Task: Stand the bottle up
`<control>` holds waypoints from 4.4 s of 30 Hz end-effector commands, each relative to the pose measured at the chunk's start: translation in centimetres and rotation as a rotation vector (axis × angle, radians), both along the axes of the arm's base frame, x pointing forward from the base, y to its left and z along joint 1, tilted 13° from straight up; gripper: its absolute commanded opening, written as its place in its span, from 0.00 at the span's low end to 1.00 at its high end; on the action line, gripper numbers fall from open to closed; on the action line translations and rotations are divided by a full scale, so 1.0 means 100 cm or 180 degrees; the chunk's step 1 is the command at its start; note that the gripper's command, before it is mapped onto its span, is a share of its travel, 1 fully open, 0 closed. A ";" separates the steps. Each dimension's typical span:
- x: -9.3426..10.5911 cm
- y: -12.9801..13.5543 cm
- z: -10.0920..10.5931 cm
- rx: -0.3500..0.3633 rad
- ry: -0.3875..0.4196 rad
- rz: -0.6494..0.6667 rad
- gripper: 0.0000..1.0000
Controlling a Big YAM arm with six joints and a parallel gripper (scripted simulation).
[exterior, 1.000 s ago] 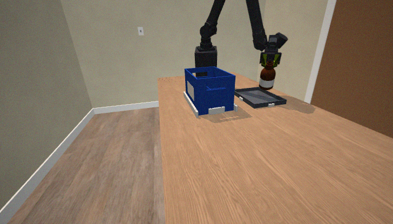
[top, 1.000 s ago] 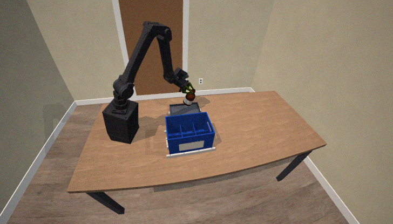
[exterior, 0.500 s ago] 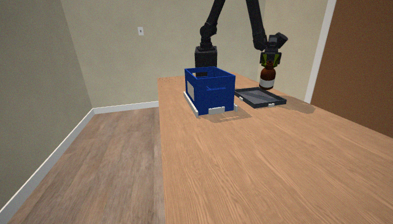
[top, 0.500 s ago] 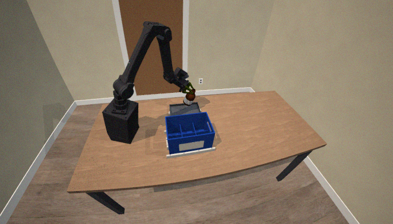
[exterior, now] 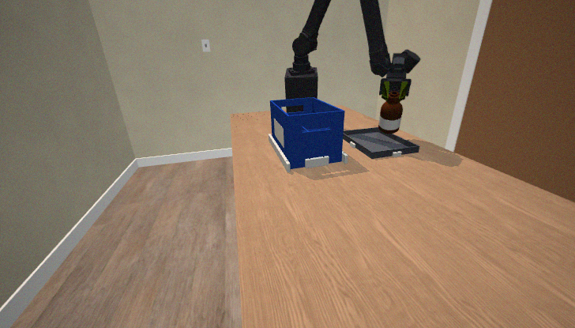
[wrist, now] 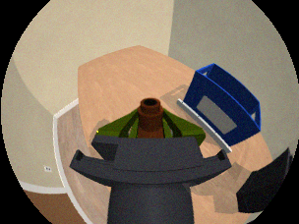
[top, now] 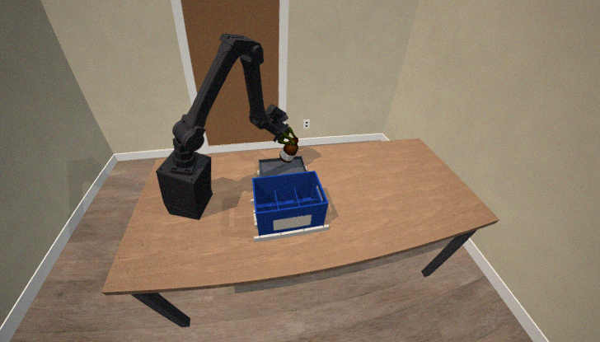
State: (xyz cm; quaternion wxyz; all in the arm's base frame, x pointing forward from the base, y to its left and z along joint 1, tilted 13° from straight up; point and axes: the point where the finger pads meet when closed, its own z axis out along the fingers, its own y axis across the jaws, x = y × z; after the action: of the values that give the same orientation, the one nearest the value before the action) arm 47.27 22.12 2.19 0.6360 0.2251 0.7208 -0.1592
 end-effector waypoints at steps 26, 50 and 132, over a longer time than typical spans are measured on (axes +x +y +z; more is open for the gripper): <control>0.019 0.006 -0.013 0.0130 -0.0163 -0.0016 0.00; 0.023 0.007 -0.017 0.0165 -0.0203 -0.0011 0.00; 0.022 0.004 -0.035 0.0113 -0.0145 -0.0014 0.00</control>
State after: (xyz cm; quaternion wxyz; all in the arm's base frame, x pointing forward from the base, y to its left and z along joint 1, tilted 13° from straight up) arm 48.30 21.96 -2.40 0.6364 0.2249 0.7207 -0.1581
